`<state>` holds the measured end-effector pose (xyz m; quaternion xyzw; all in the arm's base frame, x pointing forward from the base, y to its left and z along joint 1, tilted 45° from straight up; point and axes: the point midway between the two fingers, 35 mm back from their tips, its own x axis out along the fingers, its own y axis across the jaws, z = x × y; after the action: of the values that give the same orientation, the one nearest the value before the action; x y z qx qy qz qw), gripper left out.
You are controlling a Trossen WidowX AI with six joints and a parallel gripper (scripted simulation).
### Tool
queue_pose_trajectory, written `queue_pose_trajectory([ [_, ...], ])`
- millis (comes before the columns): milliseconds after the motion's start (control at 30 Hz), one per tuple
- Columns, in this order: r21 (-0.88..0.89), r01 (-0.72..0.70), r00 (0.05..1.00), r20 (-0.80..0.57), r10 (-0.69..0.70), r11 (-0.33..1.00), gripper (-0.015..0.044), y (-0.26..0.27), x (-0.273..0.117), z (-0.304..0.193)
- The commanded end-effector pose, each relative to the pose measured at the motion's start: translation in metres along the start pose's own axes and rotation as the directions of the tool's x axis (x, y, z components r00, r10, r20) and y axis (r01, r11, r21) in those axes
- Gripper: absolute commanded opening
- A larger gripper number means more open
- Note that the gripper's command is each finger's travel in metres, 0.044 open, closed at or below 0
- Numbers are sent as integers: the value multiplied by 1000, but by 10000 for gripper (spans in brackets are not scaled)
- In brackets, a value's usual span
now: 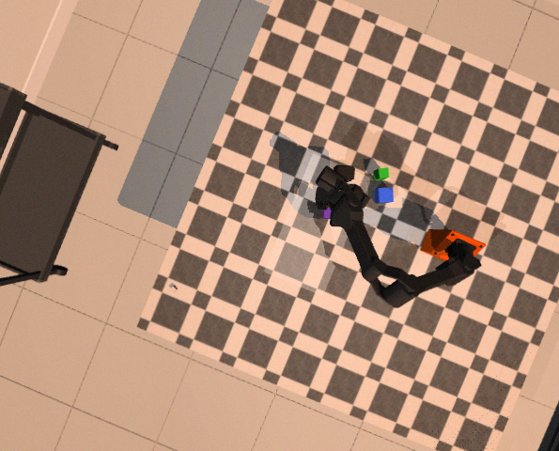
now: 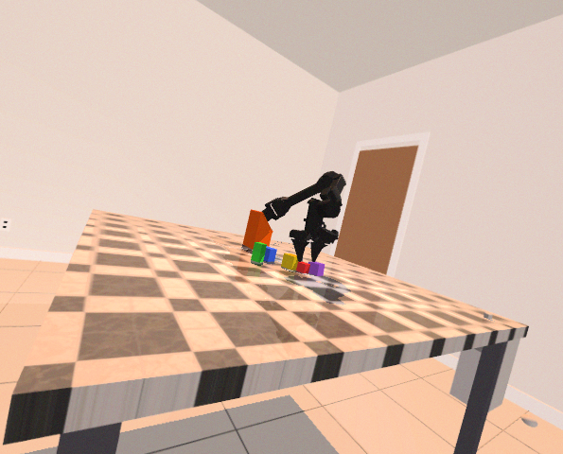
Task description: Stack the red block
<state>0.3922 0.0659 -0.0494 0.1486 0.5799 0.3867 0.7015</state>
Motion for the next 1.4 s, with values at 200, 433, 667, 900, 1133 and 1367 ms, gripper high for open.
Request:
queue_pose_trajectory([
  [200, -15, -12, 998, -60, 11, 1000, 440, 8, 28, -7],
  [433, -15, -12, 998, -60, 11, 1000, 440, 8, 28, -7],
  [667, -15, -12, 998, -60, 11, 1000, 440, 8, 28, -7],
  [900, -15, -12, 998, -60, 11, 1000, 440, 8, 28, -7],
  [1133, -2, 1, 1000, 6, -1, 1000, 440, -1, -24, 4],
  [1367, -2, 2, 1000, 5, -2, 1000, 440, -1, -60, 5],
])
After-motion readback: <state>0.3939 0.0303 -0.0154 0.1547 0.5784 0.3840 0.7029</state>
